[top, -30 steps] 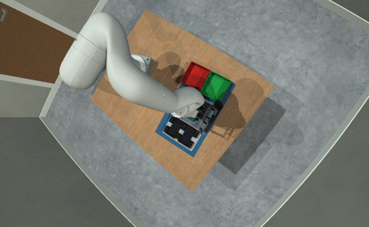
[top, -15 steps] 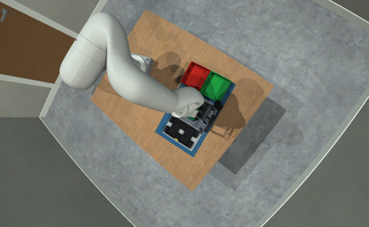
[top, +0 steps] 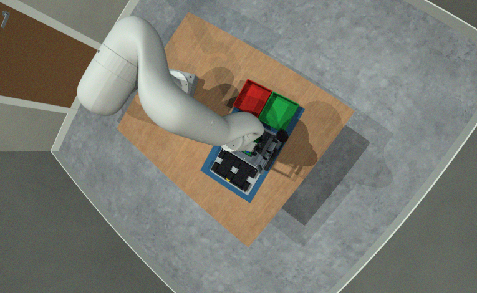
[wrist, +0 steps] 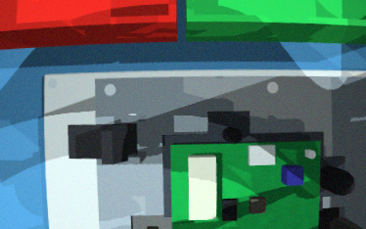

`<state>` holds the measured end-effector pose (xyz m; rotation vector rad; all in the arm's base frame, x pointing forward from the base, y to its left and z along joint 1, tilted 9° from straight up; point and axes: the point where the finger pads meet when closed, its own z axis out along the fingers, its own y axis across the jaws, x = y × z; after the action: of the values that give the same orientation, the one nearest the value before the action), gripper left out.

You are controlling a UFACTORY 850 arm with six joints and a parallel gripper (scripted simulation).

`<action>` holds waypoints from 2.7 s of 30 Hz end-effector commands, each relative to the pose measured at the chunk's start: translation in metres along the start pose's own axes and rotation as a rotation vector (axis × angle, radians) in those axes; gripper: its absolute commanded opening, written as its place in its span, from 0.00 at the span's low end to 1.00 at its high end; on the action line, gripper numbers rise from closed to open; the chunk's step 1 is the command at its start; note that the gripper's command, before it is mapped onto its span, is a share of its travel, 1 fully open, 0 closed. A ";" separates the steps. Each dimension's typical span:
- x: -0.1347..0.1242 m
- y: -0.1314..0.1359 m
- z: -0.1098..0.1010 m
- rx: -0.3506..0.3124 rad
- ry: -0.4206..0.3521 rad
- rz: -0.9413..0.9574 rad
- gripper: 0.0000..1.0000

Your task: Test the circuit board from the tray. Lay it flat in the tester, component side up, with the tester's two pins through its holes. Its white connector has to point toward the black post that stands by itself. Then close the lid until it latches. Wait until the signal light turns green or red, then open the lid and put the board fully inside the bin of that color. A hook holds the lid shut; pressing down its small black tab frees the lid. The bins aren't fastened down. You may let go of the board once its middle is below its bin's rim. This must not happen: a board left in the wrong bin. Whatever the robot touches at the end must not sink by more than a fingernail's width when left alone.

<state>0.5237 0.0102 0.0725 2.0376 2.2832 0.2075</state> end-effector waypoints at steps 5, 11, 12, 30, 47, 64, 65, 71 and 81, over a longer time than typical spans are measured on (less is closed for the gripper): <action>0.000 0.001 -0.001 -0.002 0.000 0.000 1.00; 0.000 0.001 -0.001 -0.002 0.000 0.000 1.00; 0.000 0.001 -0.002 -0.002 0.000 0.000 1.00; 0.000 0.001 -0.082 -0.002 0.000 0.000 1.00; 0.000 0.001 -0.190 -0.002 0.000 0.000 1.00; 0.000 0.000 -0.255 -0.002 0.000 0.000 1.00; 0.000 0.000 -0.256 -0.002 0.000 0.000 1.00; 0.000 0.000 -0.256 -0.002 0.000 0.000 0.52; 0.000 0.002 -0.256 -0.002 0.000 0.000 0.52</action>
<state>0.4865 -0.0028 0.3241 2.0379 2.2835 0.2073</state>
